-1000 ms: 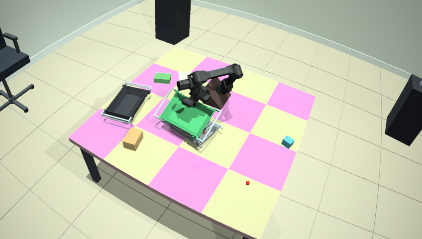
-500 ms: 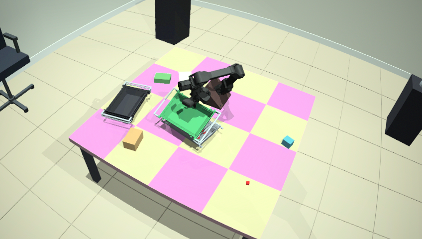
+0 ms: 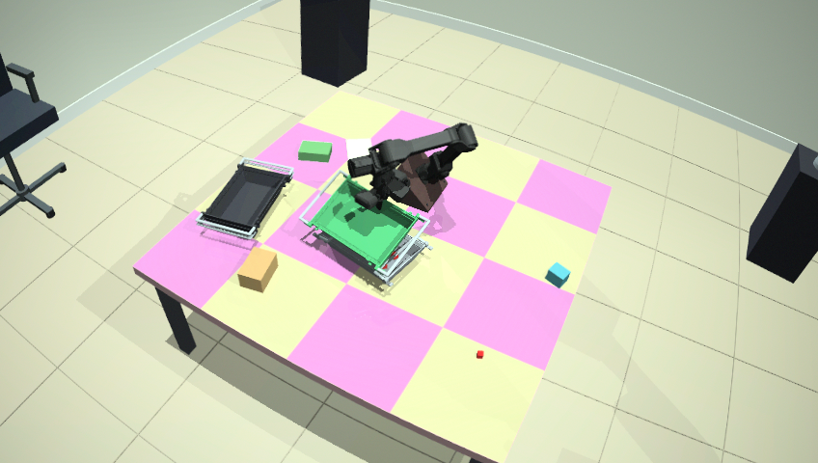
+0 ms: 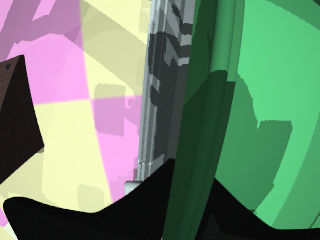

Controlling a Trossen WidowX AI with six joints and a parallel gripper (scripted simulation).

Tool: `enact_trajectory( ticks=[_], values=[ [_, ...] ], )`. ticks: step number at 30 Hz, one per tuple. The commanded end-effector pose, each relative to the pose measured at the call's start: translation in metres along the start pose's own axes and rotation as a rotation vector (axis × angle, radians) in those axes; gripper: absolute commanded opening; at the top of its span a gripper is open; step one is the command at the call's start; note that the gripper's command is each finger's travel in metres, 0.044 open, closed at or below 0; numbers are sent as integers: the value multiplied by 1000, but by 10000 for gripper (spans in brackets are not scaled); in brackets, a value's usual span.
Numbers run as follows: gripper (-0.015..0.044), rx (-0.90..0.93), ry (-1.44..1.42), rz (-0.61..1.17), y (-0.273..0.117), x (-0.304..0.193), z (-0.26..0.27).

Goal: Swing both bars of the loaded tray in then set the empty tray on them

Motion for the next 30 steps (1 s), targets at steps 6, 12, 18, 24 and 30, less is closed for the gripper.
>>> enact_trajectory(
  ticks=[6, 12, 18, 24, 30],
  values=[
    [0, 7, 4, 1, 7, 3, 7],
    [0, 7, 4, 1, 11, 3, 10],
    [0, 7, 4, 1, 12, 4, 11],
    [0, 7, 4, 0, 19, 5, 15],
    [0, 7, 4, 0, 19, 5, 15]
  ],
)
Point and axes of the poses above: the point midway between the two fingers, 35 mm back from their tips, its own y axis out along the fingers, its own z axis across the jaws, x = y × z, the point moved 5 cm from there along -y, back along the fingers, and after that the axes turned 15 degrees about y, right-handed, at the moved point
